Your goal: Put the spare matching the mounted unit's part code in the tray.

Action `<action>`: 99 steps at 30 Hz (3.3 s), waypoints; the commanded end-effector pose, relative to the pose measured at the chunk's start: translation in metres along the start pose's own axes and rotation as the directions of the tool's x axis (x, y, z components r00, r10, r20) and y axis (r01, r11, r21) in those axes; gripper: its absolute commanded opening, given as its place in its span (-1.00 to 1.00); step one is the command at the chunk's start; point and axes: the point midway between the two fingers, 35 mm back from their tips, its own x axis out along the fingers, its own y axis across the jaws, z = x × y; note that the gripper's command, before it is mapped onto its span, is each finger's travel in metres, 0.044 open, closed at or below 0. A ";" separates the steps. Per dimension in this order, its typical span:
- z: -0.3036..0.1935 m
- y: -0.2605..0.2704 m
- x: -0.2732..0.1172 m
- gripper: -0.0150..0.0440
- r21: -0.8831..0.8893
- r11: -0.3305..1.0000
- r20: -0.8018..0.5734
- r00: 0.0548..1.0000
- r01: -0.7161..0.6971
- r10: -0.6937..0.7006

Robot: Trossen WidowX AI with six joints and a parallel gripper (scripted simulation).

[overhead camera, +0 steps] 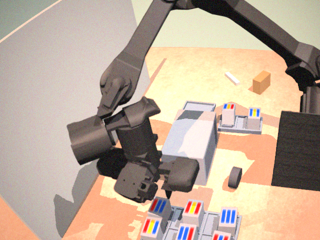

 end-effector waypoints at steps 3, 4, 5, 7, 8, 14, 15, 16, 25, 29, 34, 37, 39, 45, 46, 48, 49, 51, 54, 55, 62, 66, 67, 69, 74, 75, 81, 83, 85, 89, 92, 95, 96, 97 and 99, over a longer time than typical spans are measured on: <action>0.000 -0.001 0.010 0.53 -0.004 1.000 -0.002 1.000 0.000 0.000; 0.000 -0.001 0.012 0.53 -0.004 1.000 -0.002 1.000 0.000 0.000; 0.000 -0.001 0.013 0.53 -0.004 1.000 -0.002 1.000 0.000 0.000; 0.000 -0.001 0.017 0.53 -0.004 1.000 -0.002 1.000 0.001 -0.001; 0.000 -0.001 0.018 0.53 -0.004 1.000 -0.002 1.000 0.001 -0.001; 0.001 -0.002 0.028 0.53 -0.004 1.000 -0.002 1.000 0.001 -0.001; 0.001 -0.002 0.030 0.53 -0.004 1.000 -0.002 1.000 0.001 -0.001; 0.001 -0.002 0.032 0.53 -0.004 1.000 -0.002 1.000 0.001 -0.001; 0.001 -0.002 0.047 0.53 -0.004 1.000 -0.003 1.000 0.001 -0.001; 0.001 -0.002 0.054 0.53 -0.004 1.000 -0.004 1.000 0.001 -0.001; 0.001 -0.002 0.062 0.53 -0.004 1.000 -0.005 1.000 0.001 -0.001; 0.001 -0.001 0.067 0.53 -0.004 1.000 -0.006 1.000 0.000 -0.001; 0.001 -0.001 0.070 0.53 -0.004 1.000 -0.006 1.000 0.000 0.000; 0.000 0.000 0.079 0.53 -0.004 1.000 -0.008 1.000 0.000 0.000; 0.000 0.000 0.079 0.53 -0.004 1.000 -0.008 1.000 0.000 0.000; 0.000 0.000 0.079 0.53 -0.004 1.000 -0.008 1.000 0.000 0.000; 0.000 0.000 0.079 0.53 -0.004 1.000 -0.008 1.000 0.000 0.000; 0.000 0.000 0.078 0.44 0.000 1.000 -0.006 1.000 -0.002 0.002; 0.000 0.000 0.078 0.17 0.000 1.000 -0.006 1.000 -0.002 0.002; 0.000 0.000 0.078 0.08 0.000 1.000 -0.006 1.000 -0.002 0.002; 0.000 0.000 0.078 -0.14 0.000 1.000 -0.006 1.000 -0.002 0.002; 0.000 0.000 0.078 -0.43 0.000 1.000 -0.006 1.000 -0.002 0.002; 0.000 0.000 0.078 -0.49 0.000 1.000 -0.006 1.000 -0.002 0.002; 0.000 0.000 0.078 -0.49 0.000 1.000 -0.006 1.000 -0.002 0.002; 0.000 0.000 0.078 -0.49 0.000 1.000 -0.006 1.000 -0.002 0.002; 0.000 0.000 0.076 -0.49 0.000 1.000 -0.006 1.000 -0.002 0.002; 0.002 -0.003 0.029 -0.49 -0.003 1.000 -0.001 1.000 0.000 0.000; 0.002 -0.002 0.011 -0.49 -0.003 1.000 -0.002 1.000 0.000 0.000; 0.002 -0.001 -0.001 -0.49 -0.004 1.000 -0.003 1.000 0.000 0.000; 0.002 -0.001 -0.002 -0.49 -0.004 1.000 -0.003 1.000 0.000 0.000; 0.004 -0.004 -0.005 -0.49 -0.006 1.000 0.003 1.000 0.015 -0.015; 0.006 -0.005 -0.026 -0.49 -0.004 1.000 0.007 1.000 0.016 -0.016; 0.006 -0.005 -0.033 -0.49 -0.004 1.000 0.007 1.000 0.015 -0.015; 0.007 -0.005 -0.040 -0.49 -0.004 1.000 0.008 1.000 0.013 -0.013; 0.007 -0.005 -0.053 -0.49 -0.004 1.000 0.006 1.000 0.008 -0.008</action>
